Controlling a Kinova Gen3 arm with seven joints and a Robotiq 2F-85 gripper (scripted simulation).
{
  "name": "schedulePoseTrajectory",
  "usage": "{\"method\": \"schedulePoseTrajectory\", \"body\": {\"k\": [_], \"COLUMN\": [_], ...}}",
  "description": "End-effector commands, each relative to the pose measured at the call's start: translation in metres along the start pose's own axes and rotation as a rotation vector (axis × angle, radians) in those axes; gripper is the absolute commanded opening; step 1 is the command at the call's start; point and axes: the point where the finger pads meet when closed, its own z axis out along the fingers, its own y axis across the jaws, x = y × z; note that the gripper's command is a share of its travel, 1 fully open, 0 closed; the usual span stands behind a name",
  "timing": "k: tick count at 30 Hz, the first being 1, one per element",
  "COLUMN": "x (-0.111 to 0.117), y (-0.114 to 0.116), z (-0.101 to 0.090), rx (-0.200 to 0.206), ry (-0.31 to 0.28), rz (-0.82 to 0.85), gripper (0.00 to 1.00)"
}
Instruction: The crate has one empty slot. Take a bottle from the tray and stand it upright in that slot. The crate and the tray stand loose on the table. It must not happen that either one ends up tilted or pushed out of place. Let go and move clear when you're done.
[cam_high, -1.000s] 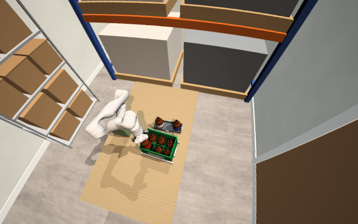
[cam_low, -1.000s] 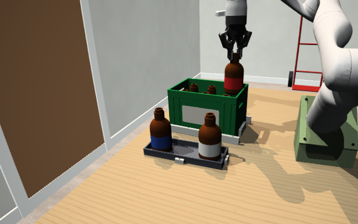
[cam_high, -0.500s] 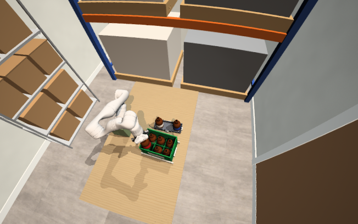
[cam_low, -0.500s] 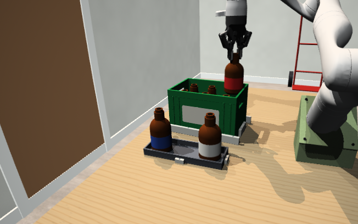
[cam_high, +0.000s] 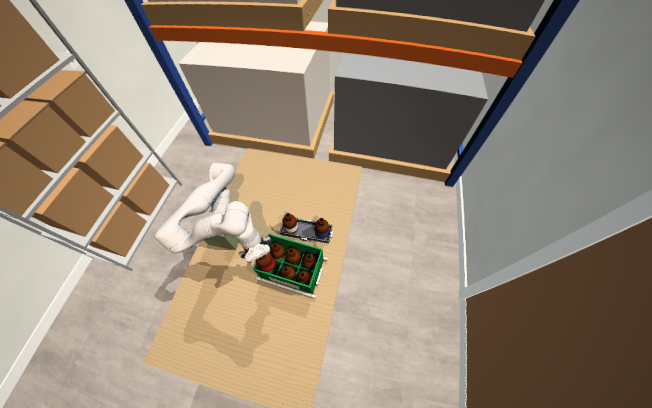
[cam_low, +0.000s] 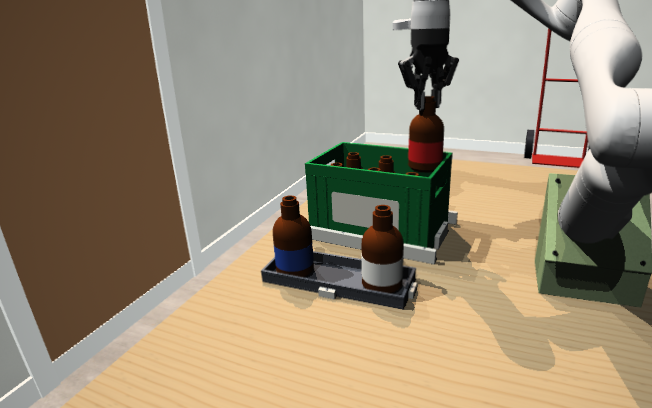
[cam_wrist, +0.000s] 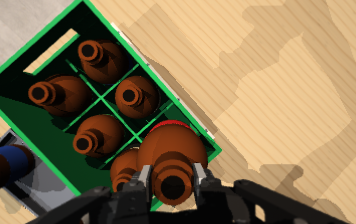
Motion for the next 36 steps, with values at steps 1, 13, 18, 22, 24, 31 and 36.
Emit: {"method": "schedulePoseTrajectory", "body": {"k": [1,13,18,22,24,31,36], "x": [0.000,0.000,0.000,0.000,0.000,0.000,0.000], "y": [0.000,0.000,0.000,0.000,0.000,0.000,0.000], "z": [-0.001,-0.001,0.001,0.003,0.004,0.009,0.015], "rx": [0.000,0.000,0.000,0.000,0.000,0.000,0.000], "ry": [0.002,0.002,0.002,0.002,0.002,0.002,0.002], "rz": [0.000,0.000,0.000,0.000,0.000,0.000,0.000], "gripper": [0.00,0.00,0.00,0.00,0.00,0.00,0.00]}}
